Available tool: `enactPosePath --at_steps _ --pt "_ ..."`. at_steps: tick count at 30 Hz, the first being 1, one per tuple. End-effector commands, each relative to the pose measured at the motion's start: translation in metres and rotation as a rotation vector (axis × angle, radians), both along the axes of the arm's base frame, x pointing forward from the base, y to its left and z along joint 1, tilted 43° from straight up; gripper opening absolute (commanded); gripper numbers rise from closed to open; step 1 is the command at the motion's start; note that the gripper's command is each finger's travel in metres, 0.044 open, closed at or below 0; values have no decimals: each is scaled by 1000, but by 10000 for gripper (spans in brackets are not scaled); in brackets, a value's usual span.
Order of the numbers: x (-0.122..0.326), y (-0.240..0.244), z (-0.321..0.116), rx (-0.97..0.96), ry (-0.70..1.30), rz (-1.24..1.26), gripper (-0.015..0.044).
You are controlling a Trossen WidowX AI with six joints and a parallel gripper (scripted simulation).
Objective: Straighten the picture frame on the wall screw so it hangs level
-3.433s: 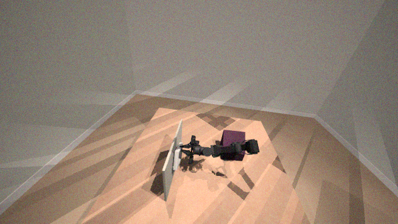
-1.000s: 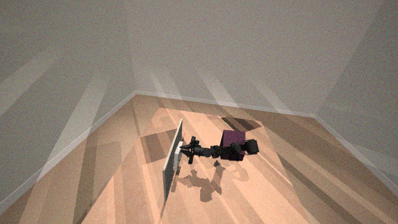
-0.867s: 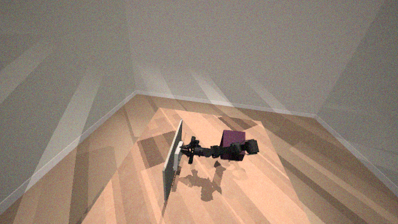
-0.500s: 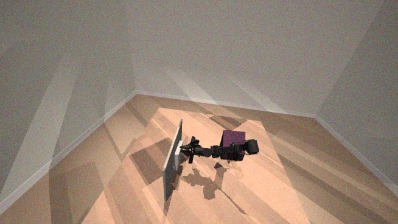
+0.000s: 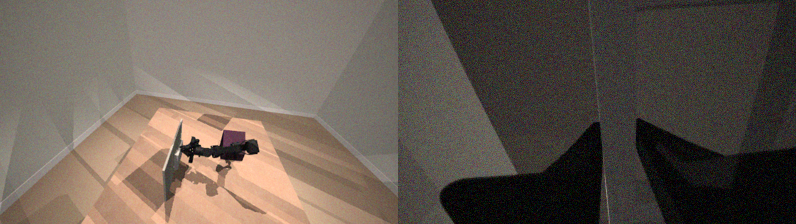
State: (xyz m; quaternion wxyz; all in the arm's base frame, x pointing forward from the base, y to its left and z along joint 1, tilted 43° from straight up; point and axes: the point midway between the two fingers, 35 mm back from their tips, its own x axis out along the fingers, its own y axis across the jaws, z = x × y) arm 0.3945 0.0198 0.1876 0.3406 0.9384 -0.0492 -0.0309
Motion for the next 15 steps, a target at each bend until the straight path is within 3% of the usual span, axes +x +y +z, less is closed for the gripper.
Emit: enactPosePath --at_steps 1,15 --pt "0 0 0 -24 5 4 0" --pt "0 0 1 -102 14 6 0"
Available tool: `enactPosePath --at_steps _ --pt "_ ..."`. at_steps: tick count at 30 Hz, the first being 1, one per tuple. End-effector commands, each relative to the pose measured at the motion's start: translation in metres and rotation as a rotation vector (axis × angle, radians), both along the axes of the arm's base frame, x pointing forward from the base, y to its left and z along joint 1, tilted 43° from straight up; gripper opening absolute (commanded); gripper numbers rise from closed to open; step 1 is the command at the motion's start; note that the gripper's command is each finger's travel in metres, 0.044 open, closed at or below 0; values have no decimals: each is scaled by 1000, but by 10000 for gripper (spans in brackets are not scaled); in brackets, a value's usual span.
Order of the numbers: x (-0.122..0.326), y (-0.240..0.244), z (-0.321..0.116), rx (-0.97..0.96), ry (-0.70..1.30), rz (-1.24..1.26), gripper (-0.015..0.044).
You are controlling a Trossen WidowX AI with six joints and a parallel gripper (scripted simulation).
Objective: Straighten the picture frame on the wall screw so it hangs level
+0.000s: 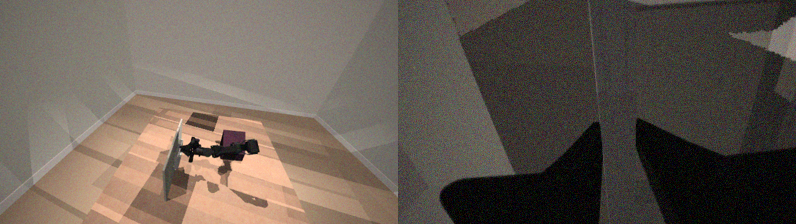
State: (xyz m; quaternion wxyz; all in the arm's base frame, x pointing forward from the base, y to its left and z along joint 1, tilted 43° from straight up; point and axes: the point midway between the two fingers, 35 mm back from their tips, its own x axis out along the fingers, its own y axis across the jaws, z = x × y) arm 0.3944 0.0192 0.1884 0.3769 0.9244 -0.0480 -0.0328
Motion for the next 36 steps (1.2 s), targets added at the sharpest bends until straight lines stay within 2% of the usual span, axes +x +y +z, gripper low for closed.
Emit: enactPosePath --at_steps 1,9,19,24,32,36 --pt "0 0 0 -25 5 4 0" --pt "0 0 1 -66 10 5 0" --pt "0 0 1 -47 6 1 260" --pt "-7 2 2 -20 3 0 260" --pt "-85 17 0 306 -33 -8 260" --pt "-98 18 -4 367 -40 -9 260"
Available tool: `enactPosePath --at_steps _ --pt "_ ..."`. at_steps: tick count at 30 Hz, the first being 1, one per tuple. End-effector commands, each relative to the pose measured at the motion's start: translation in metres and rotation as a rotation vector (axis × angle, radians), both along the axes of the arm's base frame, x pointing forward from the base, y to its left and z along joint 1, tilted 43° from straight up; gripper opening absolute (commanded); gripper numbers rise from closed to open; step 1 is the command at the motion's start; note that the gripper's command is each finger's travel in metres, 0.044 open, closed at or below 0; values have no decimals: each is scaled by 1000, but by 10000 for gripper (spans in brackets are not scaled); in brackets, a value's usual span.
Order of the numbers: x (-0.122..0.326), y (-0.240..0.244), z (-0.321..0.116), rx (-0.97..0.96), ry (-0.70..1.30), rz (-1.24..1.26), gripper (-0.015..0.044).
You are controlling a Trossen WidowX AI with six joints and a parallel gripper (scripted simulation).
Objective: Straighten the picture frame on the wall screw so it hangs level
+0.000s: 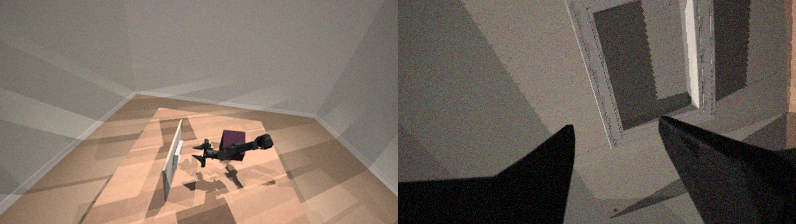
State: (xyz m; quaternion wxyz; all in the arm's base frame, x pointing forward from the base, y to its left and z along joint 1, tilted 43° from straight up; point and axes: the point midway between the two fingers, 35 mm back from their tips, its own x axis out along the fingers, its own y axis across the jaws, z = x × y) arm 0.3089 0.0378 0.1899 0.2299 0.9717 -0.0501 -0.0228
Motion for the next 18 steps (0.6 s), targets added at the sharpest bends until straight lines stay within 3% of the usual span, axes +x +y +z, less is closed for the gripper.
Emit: enactPosePath --at_steps 1,4,18 --pt "-13 -1 -5 60 -2 -7 260" --pt "-10 -1 3 18 1 -1 260" --pt "-84 -20 22 52 2 -6 260"
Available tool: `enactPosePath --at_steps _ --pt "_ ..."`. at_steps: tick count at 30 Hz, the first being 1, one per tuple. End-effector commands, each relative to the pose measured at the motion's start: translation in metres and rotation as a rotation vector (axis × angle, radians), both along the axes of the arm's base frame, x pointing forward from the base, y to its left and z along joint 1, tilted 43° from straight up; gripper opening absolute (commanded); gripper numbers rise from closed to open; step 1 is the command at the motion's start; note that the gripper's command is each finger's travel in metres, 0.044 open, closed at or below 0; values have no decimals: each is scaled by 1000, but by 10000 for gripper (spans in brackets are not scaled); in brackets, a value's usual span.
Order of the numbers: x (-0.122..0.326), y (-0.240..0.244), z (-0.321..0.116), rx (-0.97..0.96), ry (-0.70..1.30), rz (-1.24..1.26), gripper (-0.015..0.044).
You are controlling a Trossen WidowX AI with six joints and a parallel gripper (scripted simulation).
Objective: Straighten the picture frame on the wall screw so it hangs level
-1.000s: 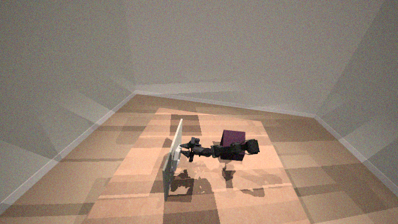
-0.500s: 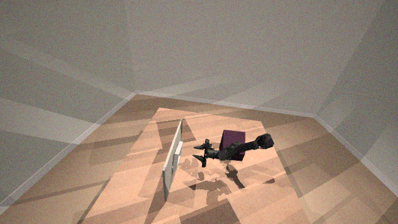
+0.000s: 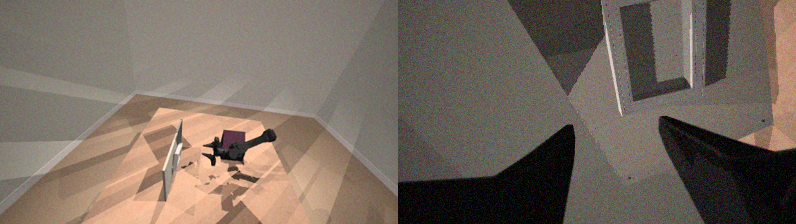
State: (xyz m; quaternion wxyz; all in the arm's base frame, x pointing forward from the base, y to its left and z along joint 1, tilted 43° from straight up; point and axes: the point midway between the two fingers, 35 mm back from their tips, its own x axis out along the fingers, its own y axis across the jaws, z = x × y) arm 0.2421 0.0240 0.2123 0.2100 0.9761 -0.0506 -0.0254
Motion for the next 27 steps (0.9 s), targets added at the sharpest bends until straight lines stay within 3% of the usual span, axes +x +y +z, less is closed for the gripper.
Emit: enactPosePath --at_steps 1,27 --pt "-22 -8 -1 13 -1 -4 260" --pt "-35 -13 -4 19 0 -5 260"
